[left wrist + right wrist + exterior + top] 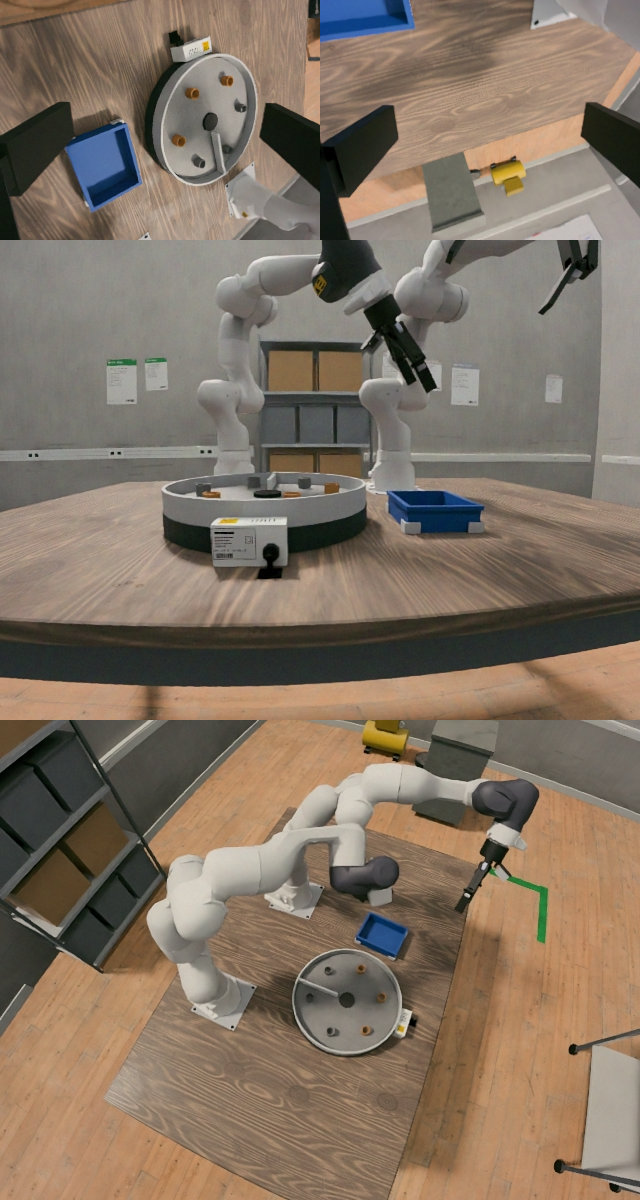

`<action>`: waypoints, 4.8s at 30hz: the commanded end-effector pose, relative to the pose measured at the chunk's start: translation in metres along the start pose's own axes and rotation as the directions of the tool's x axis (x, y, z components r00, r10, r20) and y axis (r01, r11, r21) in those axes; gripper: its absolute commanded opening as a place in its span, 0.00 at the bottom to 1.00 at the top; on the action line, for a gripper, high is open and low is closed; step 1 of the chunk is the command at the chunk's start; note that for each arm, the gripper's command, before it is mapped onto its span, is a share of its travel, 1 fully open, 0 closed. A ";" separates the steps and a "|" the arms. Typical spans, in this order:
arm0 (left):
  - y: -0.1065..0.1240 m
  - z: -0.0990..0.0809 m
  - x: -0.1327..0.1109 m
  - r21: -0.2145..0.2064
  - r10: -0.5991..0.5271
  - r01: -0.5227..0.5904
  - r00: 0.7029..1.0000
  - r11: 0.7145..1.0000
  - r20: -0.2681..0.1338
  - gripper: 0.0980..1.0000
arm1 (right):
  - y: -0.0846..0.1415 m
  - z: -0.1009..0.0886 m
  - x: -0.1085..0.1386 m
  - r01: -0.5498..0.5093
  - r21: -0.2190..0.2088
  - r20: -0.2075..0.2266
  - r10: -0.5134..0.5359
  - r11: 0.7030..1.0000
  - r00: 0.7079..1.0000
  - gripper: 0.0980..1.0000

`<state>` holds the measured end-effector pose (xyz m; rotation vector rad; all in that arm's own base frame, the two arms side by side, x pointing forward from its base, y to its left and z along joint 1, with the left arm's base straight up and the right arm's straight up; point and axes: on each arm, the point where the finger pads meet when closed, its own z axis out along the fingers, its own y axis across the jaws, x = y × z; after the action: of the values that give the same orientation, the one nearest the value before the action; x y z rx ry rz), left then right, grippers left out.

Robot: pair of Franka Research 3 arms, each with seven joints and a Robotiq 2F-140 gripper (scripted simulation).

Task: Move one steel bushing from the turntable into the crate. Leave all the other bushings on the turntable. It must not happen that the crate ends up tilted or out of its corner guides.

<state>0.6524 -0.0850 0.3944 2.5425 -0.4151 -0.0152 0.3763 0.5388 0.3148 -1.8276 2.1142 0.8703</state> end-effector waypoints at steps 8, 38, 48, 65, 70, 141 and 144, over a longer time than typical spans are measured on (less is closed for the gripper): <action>-0.064 -0.043 -0.026 0.048 -0.070 0.073 0.996 0.996 -0.053 1.00 | -0.023 -0.046 0.104 0.249 0.072 -0.170 -0.235 0.966 0.957 1.00; -0.234 -0.165 -0.165 0.177 -0.282 0.318 0.938 0.931 -0.203 1.00 | -0.029 -0.108 0.283 0.593 -0.039 -0.447 -0.545 0.804 0.709 1.00; -0.260 -0.184 -0.199 0.197 -0.319 0.364 0.920 0.910 -0.228 1.00 | -0.024 -0.122 0.335 0.665 -0.118 -0.503 -0.622 0.737 0.600 1.00; -0.296 -0.214 -0.261 0.226 -0.380 0.441 0.886 0.869 -0.266 1.00 | -0.014 -0.135 0.400 0.732 -0.244 -0.545 -0.714 0.636 0.439 1.00; -0.304 -0.222 -0.279 0.234 -0.396 0.461 0.876 0.856 -0.276 1.00 | -0.014 -0.135 0.400 0.732 -0.244 -0.545 -0.715 0.636 0.439 1.00; -0.361 -0.293 -0.584 0.306 -0.626 0.738 0.673 0.601 -0.394 1.00 | -0.014 -0.135 0.400 0.732 -0.244 -0.545 -0.715 0.636 0.439 1.00; -0.360 -0.294 -0.598 0.308 -0.635 0.748 0.662 0.588 -0.397 1.00 | -0.014 -0.135 0.400 0.732 -0.244 -0.545 -0.715 0.636 0.439 1.00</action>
<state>0.2295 0.5273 0.4055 2.9181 0.8172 0.1210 0.3373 0.1330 0.2112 -2.8939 1.2097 -0.0014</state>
